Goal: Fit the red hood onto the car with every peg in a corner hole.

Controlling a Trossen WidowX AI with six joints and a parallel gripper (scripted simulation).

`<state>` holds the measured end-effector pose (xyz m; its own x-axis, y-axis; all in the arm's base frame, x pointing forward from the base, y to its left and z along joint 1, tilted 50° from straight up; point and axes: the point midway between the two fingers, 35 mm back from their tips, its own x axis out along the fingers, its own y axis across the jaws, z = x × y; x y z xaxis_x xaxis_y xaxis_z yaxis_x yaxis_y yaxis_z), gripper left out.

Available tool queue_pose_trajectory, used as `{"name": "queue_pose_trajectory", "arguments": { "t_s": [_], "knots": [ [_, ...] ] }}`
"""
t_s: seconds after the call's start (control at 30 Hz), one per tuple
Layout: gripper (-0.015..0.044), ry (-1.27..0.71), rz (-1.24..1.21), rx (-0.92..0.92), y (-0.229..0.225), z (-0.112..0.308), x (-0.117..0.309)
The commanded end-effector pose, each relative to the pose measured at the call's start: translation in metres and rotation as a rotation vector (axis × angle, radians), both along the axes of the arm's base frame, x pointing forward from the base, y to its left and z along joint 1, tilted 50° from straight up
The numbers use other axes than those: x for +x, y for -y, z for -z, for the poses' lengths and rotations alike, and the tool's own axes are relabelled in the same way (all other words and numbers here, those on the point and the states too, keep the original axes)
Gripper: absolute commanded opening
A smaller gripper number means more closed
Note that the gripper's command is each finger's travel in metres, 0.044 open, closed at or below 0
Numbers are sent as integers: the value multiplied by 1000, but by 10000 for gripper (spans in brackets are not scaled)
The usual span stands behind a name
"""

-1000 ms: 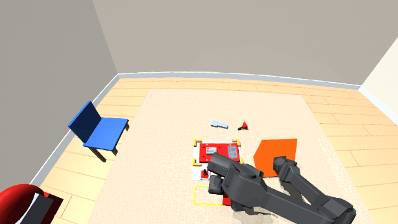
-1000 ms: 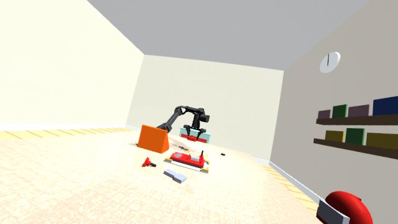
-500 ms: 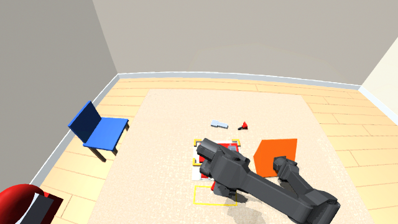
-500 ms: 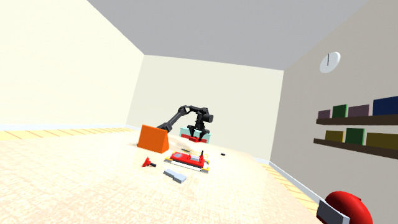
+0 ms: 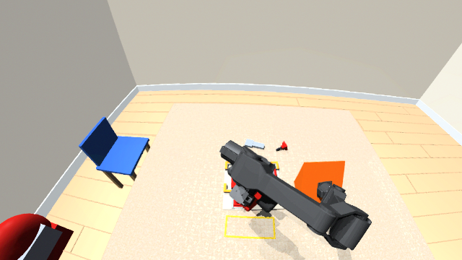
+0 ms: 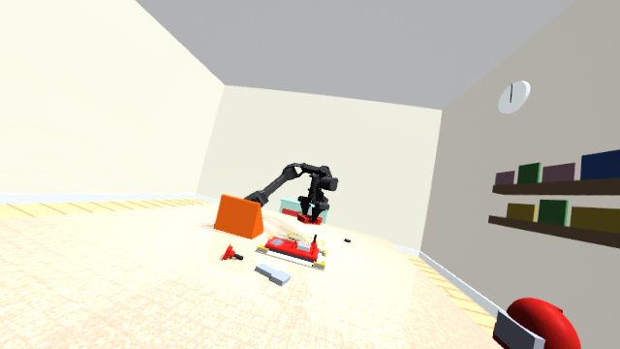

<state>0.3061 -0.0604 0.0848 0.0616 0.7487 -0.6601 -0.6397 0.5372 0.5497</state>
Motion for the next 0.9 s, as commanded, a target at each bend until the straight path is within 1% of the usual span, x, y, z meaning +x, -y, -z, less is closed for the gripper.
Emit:
{"name": "queue_pose_trajectory", "arguments": {
  "t_s": [0.0, 0.4, 0.87],
  "knots": [
    [0, -64, 64, -1, 13, 10, 5],
    [0, -286, 261, 18, 48, 51, 13],
    [0, -533, 477, 45, 85, 103, 12]
  ]
}}
